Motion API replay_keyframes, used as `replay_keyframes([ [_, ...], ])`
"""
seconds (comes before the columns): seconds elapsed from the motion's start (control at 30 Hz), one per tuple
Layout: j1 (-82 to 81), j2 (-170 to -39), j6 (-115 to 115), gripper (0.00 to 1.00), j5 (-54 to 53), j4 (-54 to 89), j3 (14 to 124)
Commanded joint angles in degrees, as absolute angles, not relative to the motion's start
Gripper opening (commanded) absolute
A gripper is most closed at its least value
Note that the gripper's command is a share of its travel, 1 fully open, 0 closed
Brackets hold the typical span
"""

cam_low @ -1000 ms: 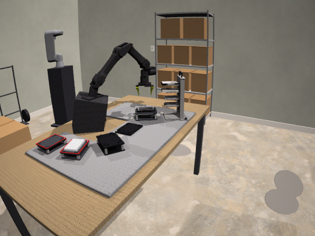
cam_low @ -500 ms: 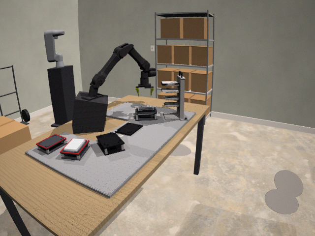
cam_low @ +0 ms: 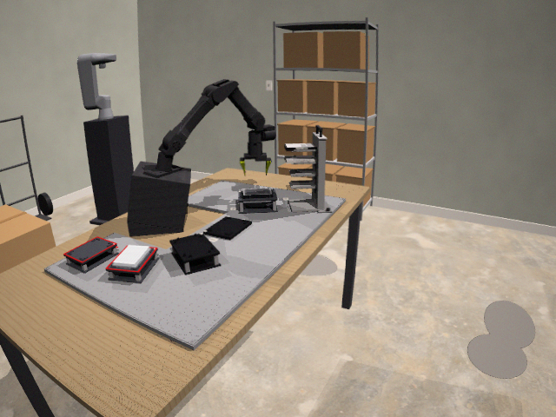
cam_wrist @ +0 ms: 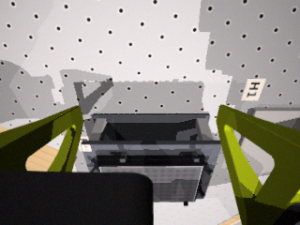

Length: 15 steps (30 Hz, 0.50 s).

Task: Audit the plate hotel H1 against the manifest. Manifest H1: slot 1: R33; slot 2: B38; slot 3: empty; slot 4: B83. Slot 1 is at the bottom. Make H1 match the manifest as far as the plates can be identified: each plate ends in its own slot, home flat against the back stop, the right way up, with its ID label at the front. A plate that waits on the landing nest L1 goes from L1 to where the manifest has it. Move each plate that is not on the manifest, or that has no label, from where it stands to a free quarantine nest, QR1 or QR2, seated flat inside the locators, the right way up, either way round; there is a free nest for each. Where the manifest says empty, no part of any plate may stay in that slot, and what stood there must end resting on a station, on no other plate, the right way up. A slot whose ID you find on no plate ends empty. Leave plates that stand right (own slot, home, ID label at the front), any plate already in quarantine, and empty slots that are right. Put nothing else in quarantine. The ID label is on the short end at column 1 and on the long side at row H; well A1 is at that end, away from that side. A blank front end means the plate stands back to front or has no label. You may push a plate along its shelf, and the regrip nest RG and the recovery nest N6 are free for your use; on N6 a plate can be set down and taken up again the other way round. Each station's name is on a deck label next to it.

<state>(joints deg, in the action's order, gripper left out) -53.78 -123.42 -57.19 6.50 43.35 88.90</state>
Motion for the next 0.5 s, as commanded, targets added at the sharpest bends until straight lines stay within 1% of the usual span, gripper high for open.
replay_keyframes([
  [0.0,-53.4,-124.2,-57.5,1.0,5.8,41.8,88.6],
  [0.23,-53.0,-125.6,-57.7,1.0,5.8,40.0,87.5],
  [0.47,-53.6,-124.6,-57.4,1.0,6.1,40.7,88.7],
])
